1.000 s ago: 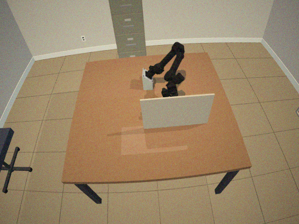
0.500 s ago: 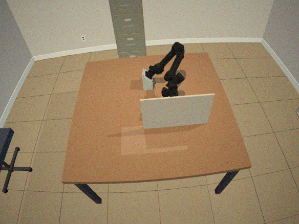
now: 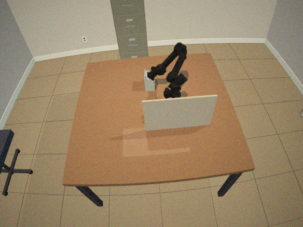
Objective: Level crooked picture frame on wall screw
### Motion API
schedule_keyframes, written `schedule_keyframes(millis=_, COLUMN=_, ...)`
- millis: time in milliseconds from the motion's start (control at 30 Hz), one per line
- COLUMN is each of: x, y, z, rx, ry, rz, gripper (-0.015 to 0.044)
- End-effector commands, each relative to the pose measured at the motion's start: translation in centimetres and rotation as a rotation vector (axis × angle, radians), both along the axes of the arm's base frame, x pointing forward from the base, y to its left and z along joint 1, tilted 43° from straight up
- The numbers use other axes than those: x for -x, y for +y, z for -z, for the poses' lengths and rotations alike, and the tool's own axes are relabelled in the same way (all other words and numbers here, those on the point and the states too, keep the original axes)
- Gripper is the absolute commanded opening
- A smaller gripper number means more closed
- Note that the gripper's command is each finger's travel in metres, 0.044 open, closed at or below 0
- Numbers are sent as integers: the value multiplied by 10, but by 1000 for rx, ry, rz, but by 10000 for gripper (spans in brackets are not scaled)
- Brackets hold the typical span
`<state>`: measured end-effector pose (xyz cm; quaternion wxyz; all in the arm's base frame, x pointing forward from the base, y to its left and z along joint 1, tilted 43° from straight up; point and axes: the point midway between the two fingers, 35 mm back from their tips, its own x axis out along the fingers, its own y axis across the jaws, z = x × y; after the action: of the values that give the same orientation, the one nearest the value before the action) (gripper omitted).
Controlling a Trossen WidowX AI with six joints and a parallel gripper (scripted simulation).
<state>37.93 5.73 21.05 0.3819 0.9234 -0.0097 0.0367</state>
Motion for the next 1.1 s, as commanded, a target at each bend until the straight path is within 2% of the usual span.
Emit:
schedule_keyframes(millis=0, x=0, y=0, z=0, rx=25, ry=2, rz=-1, gripper=0)
schedule_keyframes(millis=200, x=0, y=0, z=0, rx=60, ry=1, rz=1, gripper=0)
schedule_keyframes(millis=533, x=0, y=0, z=0, rx=36, ry=-1, rz=3, gripper=260)
schedule_keyframes(millis=700, x=6, y=1, z=-1, rx=23, ry=0, rz=1, gripper=260)
schedule_keyframes(millis=1067, x=95, y=1, z=7, rx=-194, ry=12, rz=-23, gripper=260)
